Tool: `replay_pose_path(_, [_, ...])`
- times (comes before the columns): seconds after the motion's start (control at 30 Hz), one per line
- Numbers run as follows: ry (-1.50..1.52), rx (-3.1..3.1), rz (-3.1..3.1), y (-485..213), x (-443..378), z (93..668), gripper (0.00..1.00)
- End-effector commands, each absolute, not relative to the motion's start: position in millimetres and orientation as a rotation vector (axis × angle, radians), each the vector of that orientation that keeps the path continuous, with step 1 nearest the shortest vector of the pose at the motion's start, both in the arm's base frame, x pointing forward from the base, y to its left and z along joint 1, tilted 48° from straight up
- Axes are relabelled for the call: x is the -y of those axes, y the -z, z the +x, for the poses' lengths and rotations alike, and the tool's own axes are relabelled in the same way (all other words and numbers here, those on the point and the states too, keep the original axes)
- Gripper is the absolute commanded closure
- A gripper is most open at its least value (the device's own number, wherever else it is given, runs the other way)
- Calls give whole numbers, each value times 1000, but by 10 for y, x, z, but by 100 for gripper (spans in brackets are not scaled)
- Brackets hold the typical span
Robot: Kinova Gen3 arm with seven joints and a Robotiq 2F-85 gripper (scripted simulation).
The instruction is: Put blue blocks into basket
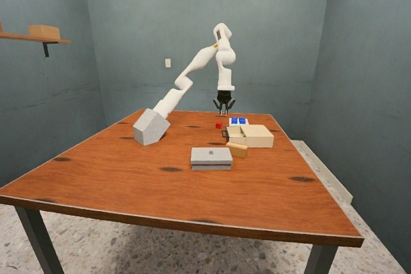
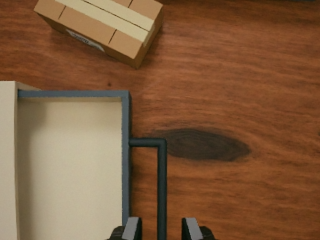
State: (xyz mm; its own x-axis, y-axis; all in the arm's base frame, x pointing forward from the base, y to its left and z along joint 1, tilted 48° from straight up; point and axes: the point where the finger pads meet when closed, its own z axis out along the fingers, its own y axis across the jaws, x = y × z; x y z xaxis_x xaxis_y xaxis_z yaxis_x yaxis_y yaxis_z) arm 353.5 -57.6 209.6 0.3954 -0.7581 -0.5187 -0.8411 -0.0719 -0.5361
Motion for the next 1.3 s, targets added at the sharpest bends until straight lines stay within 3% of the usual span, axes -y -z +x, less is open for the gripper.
replay_pose_path(0.0, [-129,-1377,-1848,-2068,559,3535,70])
replay_pose_path(1.27, [-129,-1375,-1848,-1489,-21,3863,70])
